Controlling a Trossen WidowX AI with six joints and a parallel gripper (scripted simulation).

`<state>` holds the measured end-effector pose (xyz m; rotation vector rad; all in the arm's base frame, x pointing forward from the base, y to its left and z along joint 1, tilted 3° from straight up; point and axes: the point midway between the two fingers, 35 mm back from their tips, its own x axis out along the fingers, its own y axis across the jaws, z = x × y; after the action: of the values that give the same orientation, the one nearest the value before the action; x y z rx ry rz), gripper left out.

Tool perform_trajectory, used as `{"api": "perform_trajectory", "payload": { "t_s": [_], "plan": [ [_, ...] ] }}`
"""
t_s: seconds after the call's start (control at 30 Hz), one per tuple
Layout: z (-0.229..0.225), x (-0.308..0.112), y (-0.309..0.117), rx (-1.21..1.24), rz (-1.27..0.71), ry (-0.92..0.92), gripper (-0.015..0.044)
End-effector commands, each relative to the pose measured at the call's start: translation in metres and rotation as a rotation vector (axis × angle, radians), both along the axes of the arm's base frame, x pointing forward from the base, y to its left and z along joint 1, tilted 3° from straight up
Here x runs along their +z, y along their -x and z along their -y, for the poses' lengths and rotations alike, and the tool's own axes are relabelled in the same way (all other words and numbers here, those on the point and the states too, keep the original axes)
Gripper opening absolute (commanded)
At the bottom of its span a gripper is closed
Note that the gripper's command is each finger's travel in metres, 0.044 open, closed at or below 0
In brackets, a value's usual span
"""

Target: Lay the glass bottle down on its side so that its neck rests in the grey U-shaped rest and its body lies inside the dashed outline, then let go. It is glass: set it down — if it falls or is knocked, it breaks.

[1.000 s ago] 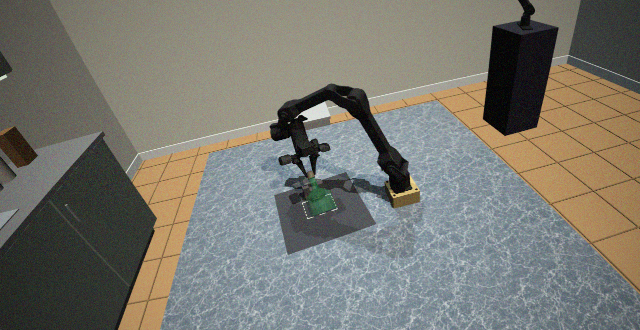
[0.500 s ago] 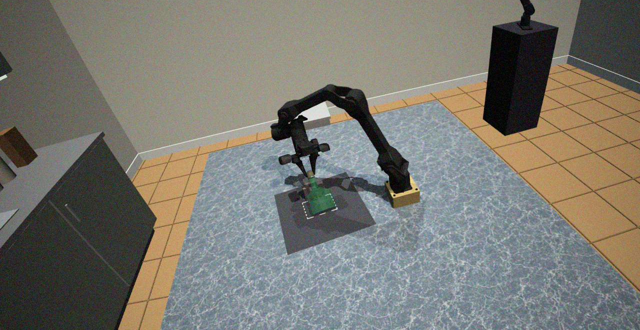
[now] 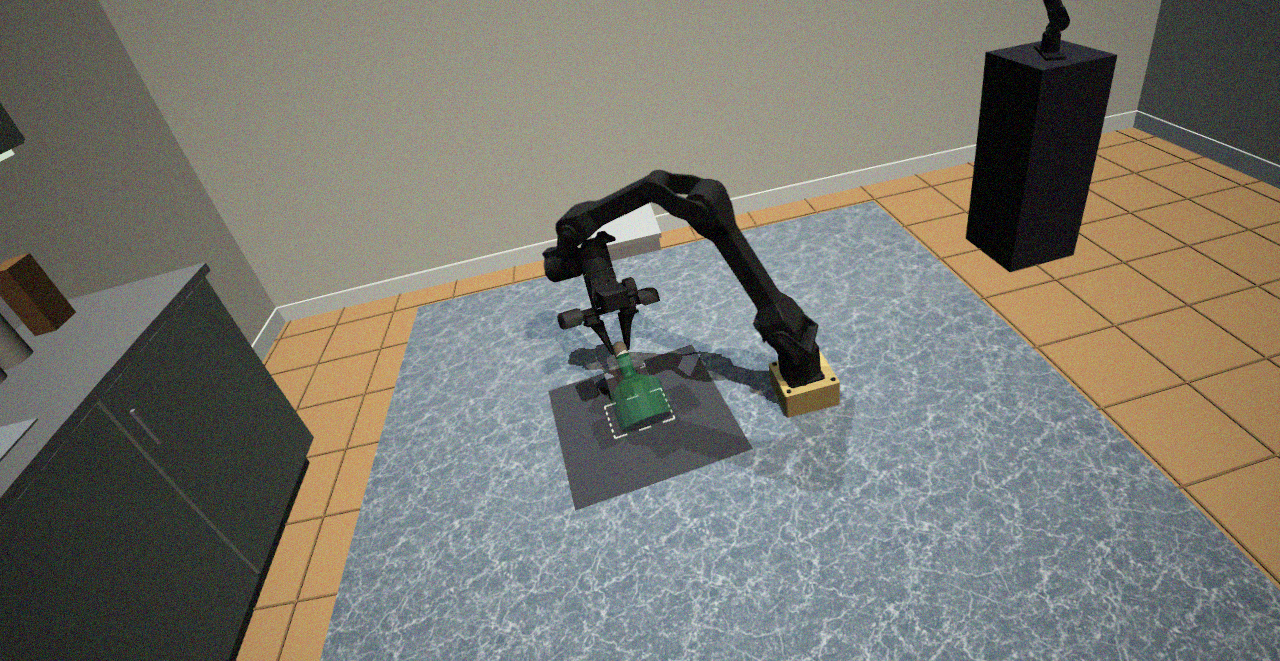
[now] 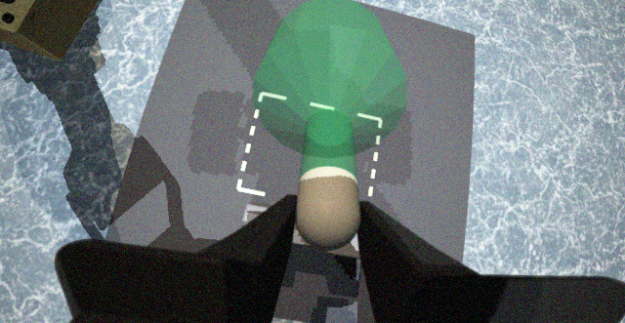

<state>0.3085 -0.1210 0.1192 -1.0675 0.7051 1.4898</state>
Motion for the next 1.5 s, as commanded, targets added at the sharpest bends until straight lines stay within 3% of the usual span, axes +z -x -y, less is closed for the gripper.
{"api": "perform_trajectory", "payload": {
  "t_s": [0.0, 1.47],
  "plan": [
    [0.007, -0.007, -0.001, 0.001, -0.002, 0.005, 0.0107],
    [0.031, -0.028, -0.003, -0.016, 0.015, -0.021, 0.0107]
  ]
}}
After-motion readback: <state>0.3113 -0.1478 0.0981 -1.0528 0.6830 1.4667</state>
